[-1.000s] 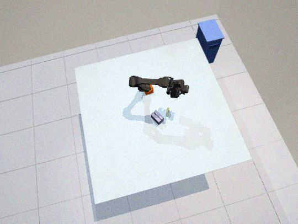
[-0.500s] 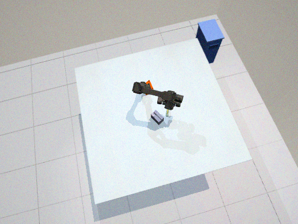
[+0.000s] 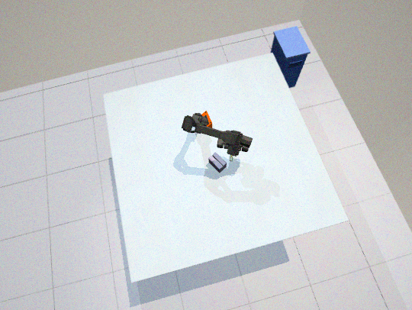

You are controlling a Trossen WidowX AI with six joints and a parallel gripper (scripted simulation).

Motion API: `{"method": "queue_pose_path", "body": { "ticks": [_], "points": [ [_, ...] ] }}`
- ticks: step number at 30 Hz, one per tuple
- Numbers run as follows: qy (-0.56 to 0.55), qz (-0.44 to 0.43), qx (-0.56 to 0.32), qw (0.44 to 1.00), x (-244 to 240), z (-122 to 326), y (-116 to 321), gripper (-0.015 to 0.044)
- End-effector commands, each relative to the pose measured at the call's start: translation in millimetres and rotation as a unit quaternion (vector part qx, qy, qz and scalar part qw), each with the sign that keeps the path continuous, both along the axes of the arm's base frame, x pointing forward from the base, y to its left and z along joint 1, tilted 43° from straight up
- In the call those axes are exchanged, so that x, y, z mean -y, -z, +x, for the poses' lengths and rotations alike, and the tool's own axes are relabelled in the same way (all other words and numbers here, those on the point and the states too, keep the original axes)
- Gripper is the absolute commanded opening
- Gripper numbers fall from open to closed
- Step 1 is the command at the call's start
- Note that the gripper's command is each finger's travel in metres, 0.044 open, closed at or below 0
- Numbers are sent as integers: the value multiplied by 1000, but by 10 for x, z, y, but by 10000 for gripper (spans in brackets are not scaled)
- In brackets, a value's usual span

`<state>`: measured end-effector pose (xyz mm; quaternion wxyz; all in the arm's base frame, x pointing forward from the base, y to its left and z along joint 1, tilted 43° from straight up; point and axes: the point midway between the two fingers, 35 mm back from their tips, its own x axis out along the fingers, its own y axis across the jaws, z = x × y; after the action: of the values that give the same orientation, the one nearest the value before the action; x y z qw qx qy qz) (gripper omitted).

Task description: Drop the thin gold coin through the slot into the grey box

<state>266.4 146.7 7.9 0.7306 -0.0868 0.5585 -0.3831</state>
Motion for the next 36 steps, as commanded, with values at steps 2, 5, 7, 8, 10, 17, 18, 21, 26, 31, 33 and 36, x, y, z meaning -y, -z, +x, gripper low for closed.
{"method": "queue_pose_path", "body": {
  "ticks": [2,5,7,8,10,17,18,21,26,31,33,36],
  "points": [
    [-3,-1,0,1000,54,7,53,161],
    [-3,-1,0,1000,84,16,91,161],
    [-3,-1,0,1000,104,22,116,161],
    [-3,-1,0,1000,115,24,128,161],
    [-3,-1,0,1000,135,29,153,161],
    [-3,-1,1,1000,209,44,238,161],
    [-3,-1,1,1000,220,46,250,161],
    [-3,-1,1,1000,253,51,287,161],
    [-3,-2,1,1000,310,58,347,161],
    [-3,-2,1,1000,367,62,406,161],
    [-3,-2,1,1000,391,64,430,161],
    [-3,-2,1,1000,426,65,464,161]
  ]
}}
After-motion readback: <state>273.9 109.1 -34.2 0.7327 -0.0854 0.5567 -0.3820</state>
